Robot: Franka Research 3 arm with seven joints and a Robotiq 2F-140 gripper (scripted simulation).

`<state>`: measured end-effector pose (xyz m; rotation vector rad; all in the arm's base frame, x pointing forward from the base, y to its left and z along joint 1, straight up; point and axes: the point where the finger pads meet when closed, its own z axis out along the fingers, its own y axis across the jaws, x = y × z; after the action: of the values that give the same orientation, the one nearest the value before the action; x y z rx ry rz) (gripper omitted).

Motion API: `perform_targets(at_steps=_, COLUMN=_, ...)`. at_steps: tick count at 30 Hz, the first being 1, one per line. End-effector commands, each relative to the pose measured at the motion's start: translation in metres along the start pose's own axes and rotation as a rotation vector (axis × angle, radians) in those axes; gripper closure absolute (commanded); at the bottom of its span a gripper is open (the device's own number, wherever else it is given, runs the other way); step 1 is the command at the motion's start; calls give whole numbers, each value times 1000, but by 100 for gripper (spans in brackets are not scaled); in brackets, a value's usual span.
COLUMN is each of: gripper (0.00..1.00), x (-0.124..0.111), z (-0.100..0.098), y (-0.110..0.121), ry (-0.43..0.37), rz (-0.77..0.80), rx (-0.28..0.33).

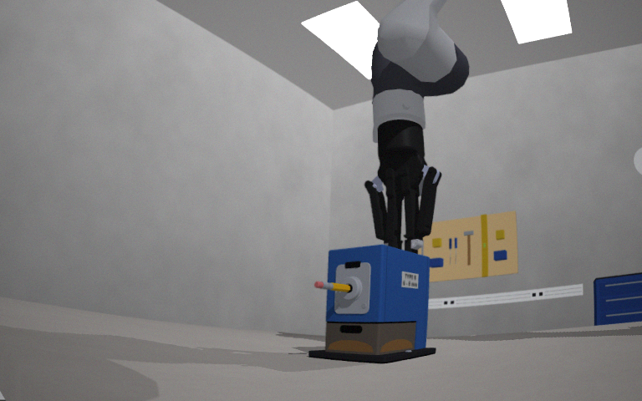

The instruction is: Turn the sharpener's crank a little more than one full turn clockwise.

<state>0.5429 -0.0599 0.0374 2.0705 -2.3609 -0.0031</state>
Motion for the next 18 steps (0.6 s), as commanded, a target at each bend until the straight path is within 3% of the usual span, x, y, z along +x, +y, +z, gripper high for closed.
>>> perform_targets(at_steps=1, gripper=90, x=0, z=6, y=-4, ry=-1, rz=-4, rx=3)
perform_targets(at_steps=18, gripper=90, x=0, z=24, y=-13, ry=-1, rz=-4, rx=3)
